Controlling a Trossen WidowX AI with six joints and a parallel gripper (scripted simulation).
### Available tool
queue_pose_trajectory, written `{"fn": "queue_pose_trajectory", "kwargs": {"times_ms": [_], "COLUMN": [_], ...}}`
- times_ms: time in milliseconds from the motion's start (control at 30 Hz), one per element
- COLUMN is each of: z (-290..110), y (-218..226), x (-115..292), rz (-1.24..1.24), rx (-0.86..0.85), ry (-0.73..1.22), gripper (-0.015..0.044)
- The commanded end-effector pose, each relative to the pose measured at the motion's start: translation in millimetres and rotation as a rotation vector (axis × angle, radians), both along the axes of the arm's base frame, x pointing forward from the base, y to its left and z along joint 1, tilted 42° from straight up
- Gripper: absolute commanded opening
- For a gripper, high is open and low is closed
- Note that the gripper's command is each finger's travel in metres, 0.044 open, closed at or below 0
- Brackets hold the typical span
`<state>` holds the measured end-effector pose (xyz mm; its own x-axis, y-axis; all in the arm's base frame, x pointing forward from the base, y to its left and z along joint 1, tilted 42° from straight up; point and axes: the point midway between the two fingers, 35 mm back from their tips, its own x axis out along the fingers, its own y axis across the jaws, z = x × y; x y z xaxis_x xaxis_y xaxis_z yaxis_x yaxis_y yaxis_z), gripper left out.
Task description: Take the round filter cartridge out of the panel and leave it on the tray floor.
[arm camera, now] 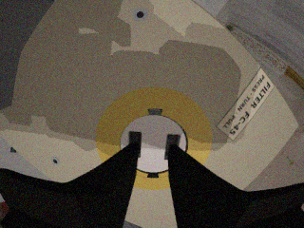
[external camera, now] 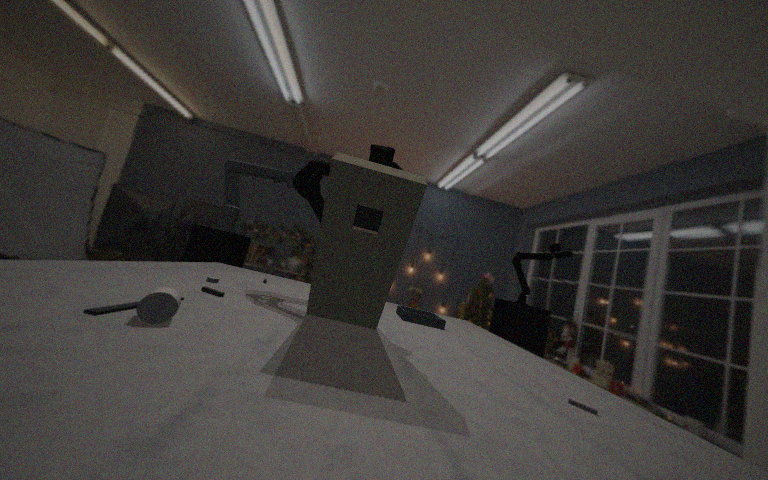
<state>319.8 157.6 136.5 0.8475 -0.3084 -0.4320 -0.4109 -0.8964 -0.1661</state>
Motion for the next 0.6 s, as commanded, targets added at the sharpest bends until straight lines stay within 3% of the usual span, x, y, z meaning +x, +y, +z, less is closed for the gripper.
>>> {"fn": "queue_pose_trajectory", "kwargs": {"times_ms": [0,567], "z": [-0.7,-0.3], "y": [0.8,-0.1], "x": [0.5,2.6], "rz": [0.004,0.004], "rx": [-0.001,-0.001], "ry": [0.003,0.003], "gripper": [0.0095,0.0095]}}
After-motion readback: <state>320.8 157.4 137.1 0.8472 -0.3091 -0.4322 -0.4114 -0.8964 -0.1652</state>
